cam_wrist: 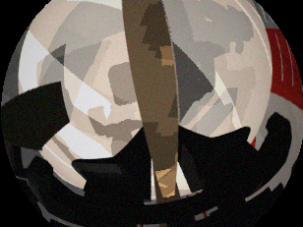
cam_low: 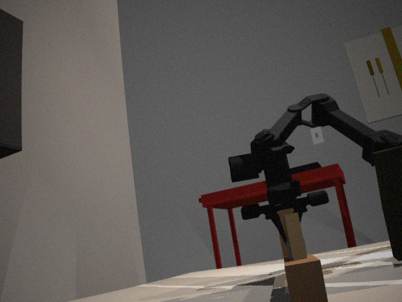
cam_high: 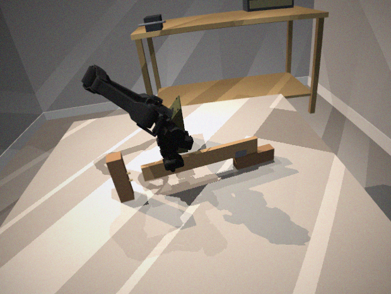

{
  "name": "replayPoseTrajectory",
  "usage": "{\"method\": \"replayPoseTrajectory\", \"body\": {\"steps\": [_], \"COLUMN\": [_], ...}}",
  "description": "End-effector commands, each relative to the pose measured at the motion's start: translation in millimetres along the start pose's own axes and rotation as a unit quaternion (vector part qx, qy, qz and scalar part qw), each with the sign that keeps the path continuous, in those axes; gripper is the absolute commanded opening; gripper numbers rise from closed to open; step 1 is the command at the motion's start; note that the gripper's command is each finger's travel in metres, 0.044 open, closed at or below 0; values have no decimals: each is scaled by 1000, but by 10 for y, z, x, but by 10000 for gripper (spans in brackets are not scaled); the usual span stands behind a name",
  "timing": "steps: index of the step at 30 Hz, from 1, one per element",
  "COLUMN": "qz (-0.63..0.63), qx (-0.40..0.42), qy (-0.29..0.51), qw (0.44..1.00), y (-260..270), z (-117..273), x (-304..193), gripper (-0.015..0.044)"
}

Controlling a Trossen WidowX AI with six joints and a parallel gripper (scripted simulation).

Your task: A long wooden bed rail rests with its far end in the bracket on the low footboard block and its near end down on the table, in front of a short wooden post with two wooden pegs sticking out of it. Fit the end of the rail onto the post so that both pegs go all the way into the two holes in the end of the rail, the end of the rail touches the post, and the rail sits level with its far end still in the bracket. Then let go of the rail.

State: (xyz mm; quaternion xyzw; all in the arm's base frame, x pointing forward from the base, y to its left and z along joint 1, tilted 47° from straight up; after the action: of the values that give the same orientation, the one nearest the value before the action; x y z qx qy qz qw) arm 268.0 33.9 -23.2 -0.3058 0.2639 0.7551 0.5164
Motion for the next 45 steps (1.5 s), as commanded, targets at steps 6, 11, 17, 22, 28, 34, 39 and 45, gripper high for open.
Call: {"method": "replayPoseTrajectory", "body": {"steps": [6,11,17,22,28,34,39,45], "qz": [0,0,0,0,0,0,0,0], "qx": [-5,-5,-5,-5,-5,-5,-5,-5], "qy": [-6,-6,-6,-6,-6,-6,-6,-6], "qw": [1000,1000,1000,1000,1000,1000,1000,1000], "y": [-25,-23,-18,-14,-10,-6,-5,-4], "z": [45,19,13,29,30,13,9,21], "x": [21,21,21,21,21,21,21,20], "gripper": [0,0,0,0,0,0,0,0]}}
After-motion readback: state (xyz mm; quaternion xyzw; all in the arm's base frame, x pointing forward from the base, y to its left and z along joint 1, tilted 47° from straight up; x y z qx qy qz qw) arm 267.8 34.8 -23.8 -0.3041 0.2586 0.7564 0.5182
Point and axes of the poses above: the point midway between the two fingers, 35 mm back from their tips, its own z axis back along the fingers, its own y axis across the jaws, x = y × z, the point moved 1 cm from there along z, back along the fingers, and after that the axes turned 3 degrees about -z, right-handed, at the moved point
